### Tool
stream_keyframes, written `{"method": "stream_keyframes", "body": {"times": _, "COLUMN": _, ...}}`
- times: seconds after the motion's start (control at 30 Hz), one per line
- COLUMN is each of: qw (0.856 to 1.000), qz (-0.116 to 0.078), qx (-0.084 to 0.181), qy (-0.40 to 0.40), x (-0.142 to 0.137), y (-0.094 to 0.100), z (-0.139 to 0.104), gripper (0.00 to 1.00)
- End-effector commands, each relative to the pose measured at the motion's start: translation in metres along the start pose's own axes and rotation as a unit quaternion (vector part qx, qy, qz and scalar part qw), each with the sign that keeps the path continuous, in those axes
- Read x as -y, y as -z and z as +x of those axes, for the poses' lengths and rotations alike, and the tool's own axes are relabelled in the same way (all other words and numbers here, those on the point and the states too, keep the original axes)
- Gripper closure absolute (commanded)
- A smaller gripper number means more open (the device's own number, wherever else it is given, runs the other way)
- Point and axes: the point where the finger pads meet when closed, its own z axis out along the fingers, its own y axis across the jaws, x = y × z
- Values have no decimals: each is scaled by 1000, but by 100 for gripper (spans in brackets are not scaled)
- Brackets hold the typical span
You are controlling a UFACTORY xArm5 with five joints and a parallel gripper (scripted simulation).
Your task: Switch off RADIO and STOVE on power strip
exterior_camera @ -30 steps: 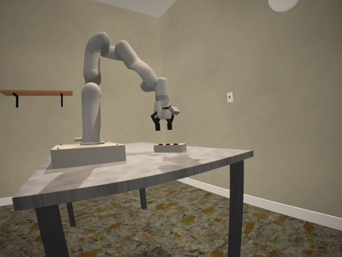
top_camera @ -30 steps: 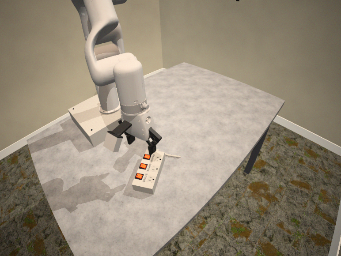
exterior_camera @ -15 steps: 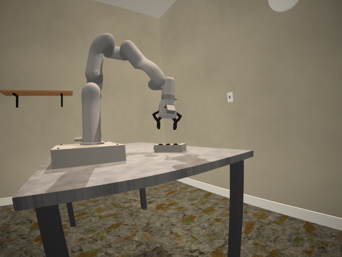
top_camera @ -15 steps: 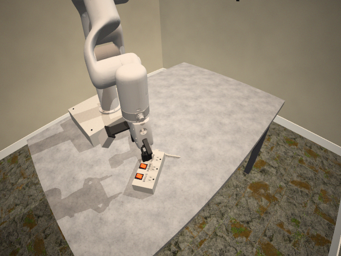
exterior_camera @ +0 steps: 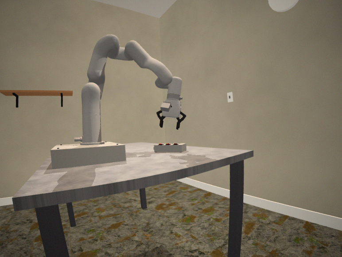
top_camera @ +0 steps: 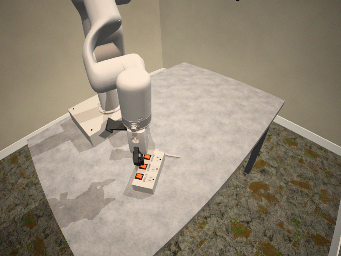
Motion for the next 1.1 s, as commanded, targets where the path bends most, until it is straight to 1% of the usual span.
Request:
{"method": "stream_keyframes", "body": {"times": 0.0, "qw": 994, "qz": -20, "qx": -14, "qy": -105, "x": 6, "y": 4, "z": 0, "gripper": 0}}
{"method": "stream_keyframes", "body": {"times": 0.03, "qw": 994, "qz": -20, "qx": -14, "qy": -105, "x": 6, "y": 4, "z": 0, "gripper": 0}}
{"method": "stream_keyframes", "body": {"times": 0.07, "qw": 991, "qz": -25, "qx": -18, "qy": -131, "x": 7, "y": 5, "z": 1, "gripper": 0}}
{"method": "stream_keyframes", "body": {"times": 0.17, "qw": 991, "qz": -25, "qx": -18, "qy": -131, "x": 7, "y": 5, "z": 1, "gripper": 0}}
{"method": "stream_keyframes", "body": {"times": 0.33, "qw": 973, "qz": -38, "qx": -33, "qy": -224, "x": 11, "y": 8, "z": 2, "gripper": 0}}
{"method": "stream_keyframes", "body": {"times": 0.5, "qw": 963, "qz": -43, "qx": -40, "qy": -261, "x": 13, "y": 10, "z": 3, "gripper": 0}}
{"method": "stream_keyframes", "body": {"times": 1.07, "qw": 962, "qz": -44, "qx": -40, "qy": -266, "x": 13, "y": 10, "z": 3, "gripper": 0}}
